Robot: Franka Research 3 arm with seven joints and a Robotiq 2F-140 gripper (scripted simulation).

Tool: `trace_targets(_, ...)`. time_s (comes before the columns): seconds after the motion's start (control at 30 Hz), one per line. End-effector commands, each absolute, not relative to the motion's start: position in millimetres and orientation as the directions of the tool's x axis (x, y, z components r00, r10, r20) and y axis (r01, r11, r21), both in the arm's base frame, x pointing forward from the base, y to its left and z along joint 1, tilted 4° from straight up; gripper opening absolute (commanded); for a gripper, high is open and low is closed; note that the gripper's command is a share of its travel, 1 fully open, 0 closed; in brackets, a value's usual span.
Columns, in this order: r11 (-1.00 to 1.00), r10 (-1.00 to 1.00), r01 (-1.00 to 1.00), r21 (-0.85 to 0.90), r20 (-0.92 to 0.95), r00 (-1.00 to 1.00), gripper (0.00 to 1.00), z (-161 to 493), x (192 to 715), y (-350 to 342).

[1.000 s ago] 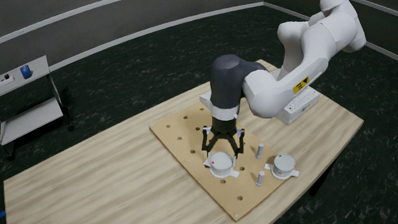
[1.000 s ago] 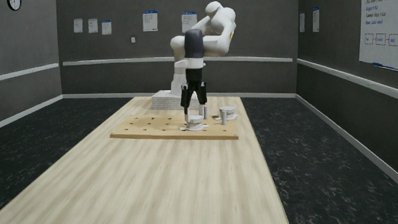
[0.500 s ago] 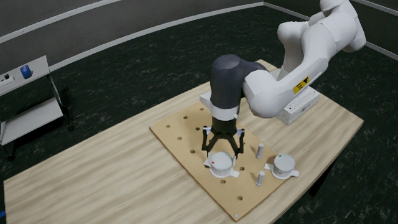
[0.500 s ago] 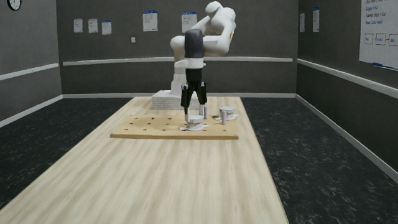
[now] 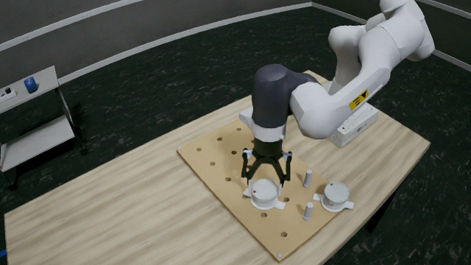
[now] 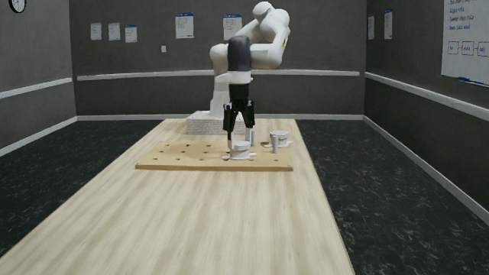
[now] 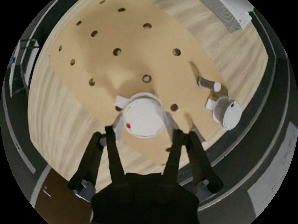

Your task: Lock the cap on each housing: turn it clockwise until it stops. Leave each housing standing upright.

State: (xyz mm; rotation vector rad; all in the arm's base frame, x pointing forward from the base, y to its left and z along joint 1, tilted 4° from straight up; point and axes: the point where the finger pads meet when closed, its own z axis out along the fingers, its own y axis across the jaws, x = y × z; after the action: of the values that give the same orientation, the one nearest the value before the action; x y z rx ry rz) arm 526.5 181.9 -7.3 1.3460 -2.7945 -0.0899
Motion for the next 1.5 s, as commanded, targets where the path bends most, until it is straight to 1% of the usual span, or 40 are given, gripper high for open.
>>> trace_targets(0.0,0.622,-0.782,-0.779,0.071,0.010,-0.623,0.10,-8,521,183)
trace_targets(1.47,0.622,-0.782,-0.779,0.071,0.010,-0.623,0.10,-7,510,186)
